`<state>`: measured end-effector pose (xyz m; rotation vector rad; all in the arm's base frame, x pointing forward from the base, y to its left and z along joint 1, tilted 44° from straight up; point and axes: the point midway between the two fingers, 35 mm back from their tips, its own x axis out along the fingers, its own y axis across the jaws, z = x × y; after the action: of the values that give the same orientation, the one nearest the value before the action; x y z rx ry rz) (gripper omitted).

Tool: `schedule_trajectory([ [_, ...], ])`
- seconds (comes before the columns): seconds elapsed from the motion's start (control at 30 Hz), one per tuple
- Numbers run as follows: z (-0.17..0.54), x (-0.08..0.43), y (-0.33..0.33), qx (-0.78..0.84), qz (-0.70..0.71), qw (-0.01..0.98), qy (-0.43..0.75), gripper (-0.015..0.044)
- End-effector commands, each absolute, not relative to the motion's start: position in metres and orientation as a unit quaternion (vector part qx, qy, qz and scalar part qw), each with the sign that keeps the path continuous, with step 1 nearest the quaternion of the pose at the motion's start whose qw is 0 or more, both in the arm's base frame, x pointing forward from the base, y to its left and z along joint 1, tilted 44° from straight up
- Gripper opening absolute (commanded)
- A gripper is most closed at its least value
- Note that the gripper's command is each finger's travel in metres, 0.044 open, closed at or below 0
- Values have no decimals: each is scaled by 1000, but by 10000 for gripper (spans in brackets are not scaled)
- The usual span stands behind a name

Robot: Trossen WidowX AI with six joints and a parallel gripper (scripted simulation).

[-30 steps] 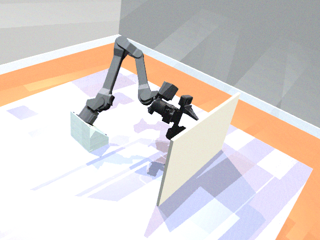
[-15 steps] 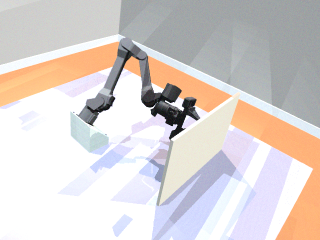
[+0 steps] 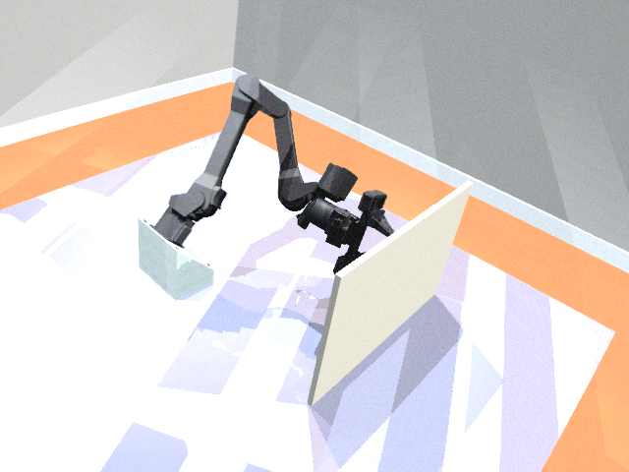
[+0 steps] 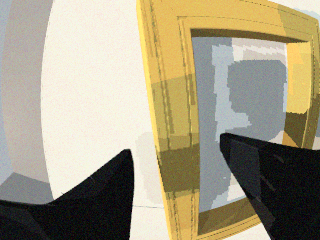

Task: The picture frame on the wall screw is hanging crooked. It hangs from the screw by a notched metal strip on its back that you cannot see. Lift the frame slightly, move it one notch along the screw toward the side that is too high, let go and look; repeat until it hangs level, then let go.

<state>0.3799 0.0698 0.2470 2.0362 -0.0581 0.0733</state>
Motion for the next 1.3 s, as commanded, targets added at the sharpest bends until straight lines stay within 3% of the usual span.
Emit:
schedule_trajectory([
  [0.0, 248, 380, 70, 852, 33, 522, -24, 260],
  [0.57, 249, 380, 70, 852, 33, 522, -24, 260],
  [0.77, 249, 380, 70, 852, 33, 522, -24, 103],
  [1.03, 249, 380, 70, 852, 33, 522, -24, 49],
  [1.1, 249, 380, 70, 852, 33, 522, -24, 0],
  [1.27, 249, 380, 70, 852, 33, 522, -24, 0],
])
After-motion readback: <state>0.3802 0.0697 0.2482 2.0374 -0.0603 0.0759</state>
